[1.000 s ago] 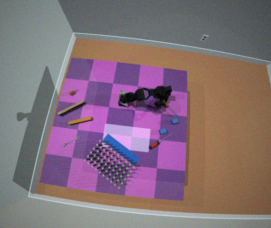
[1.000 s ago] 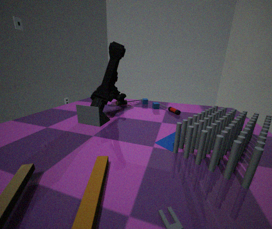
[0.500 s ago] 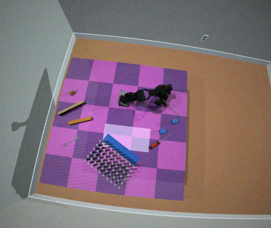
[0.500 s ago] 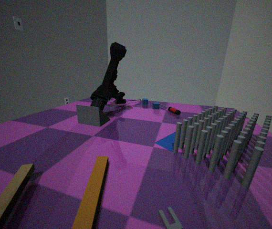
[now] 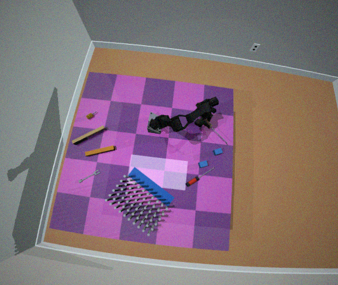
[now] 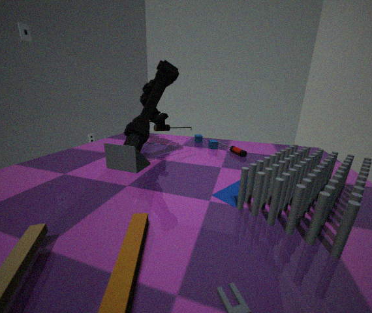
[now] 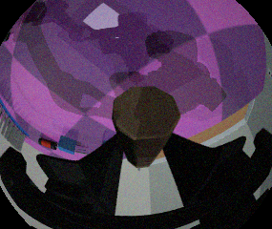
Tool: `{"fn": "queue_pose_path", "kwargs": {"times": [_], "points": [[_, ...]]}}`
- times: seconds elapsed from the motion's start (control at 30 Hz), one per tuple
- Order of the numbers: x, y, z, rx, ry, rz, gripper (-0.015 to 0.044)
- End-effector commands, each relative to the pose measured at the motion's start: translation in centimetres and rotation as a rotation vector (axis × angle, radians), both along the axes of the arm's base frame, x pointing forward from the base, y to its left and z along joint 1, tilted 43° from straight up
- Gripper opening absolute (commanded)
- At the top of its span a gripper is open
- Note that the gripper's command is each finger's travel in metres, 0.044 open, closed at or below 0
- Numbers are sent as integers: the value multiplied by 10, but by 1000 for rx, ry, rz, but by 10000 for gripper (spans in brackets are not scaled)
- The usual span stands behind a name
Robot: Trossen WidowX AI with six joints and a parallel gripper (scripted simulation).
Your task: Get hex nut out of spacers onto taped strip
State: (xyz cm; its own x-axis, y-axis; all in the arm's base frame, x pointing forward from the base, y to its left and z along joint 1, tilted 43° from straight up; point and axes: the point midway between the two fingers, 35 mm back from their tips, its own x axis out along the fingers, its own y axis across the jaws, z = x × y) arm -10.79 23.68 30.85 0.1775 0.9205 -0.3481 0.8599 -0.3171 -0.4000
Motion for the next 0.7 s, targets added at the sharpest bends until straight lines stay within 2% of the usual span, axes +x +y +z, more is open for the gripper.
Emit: {"fn": "queue_pose_path", "kwargs": {"times": [0.0,0.5,0.67], "points": [[5,-13,16,13,12,-9,0],[31,-55,67,65,-15,13,0],[34,-56,68,61,-18,9,0]]}}
